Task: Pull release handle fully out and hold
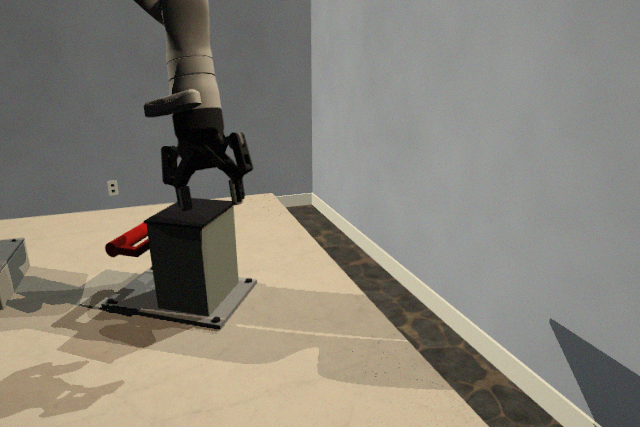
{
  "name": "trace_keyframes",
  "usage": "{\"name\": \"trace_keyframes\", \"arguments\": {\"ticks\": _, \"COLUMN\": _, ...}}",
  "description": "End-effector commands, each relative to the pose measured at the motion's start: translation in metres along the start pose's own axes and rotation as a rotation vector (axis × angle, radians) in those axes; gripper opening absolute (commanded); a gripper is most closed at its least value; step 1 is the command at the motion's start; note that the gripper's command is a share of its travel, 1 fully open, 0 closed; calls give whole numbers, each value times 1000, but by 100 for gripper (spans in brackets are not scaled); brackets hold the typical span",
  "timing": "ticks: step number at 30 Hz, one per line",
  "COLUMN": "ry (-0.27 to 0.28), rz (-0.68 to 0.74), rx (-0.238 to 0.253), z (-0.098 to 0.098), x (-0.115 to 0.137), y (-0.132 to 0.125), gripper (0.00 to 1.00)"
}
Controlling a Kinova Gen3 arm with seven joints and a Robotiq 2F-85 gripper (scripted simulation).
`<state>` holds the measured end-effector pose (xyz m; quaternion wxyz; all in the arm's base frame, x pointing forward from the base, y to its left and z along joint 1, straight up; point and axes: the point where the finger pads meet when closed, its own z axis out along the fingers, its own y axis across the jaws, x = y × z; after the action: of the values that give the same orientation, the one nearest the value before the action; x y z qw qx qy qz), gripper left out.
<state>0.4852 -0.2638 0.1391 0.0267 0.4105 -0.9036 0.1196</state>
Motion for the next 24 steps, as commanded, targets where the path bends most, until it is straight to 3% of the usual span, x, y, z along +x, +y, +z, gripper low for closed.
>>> {"name": "trace_keyframes", "arguments": {"ticks": 1, "ry": -1, "rz": 0, "rx": 2, "z": -1, "x": 0, "y": -1, "gripper": 100}}
{"name": "trace_keyframes", "arguments": {"ticks": 19, "ry": -1, "rz": 0, "rx": 1, "z": -1, "x": 0, "y": 1, "gripper": 100}}
{"name": "trace_keyframes", "arguments": {"ticks": 24, "ry": -25, "rz": -12, "rx": -31, "z": -7, "x": -8, "y": 35, "gripper": 100}}
